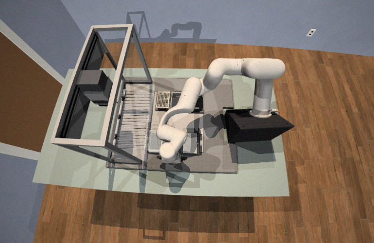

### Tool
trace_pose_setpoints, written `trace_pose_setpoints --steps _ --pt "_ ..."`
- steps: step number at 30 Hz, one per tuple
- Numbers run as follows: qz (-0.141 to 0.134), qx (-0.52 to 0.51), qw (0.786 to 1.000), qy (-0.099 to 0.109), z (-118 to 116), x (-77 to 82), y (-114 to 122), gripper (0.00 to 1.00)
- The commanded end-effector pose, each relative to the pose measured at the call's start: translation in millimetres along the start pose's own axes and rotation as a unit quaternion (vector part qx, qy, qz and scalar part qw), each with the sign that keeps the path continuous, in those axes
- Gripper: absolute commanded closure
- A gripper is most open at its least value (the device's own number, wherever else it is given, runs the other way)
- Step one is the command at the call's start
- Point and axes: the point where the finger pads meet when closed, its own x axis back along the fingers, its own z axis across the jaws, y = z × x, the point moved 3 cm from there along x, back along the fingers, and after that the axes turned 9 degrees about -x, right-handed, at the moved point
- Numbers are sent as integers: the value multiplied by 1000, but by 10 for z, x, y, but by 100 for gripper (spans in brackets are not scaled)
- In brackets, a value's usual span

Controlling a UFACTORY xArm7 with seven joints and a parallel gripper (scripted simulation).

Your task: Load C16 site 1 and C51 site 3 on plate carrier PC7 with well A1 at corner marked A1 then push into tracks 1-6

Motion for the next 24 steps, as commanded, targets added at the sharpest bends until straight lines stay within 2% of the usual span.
trace_pose_setpoints --steps 1,24 --pt "-2 0 1000 -1 -6 4 9 0" --pt "-2 0 1000 -1 -16 4 -49 0"
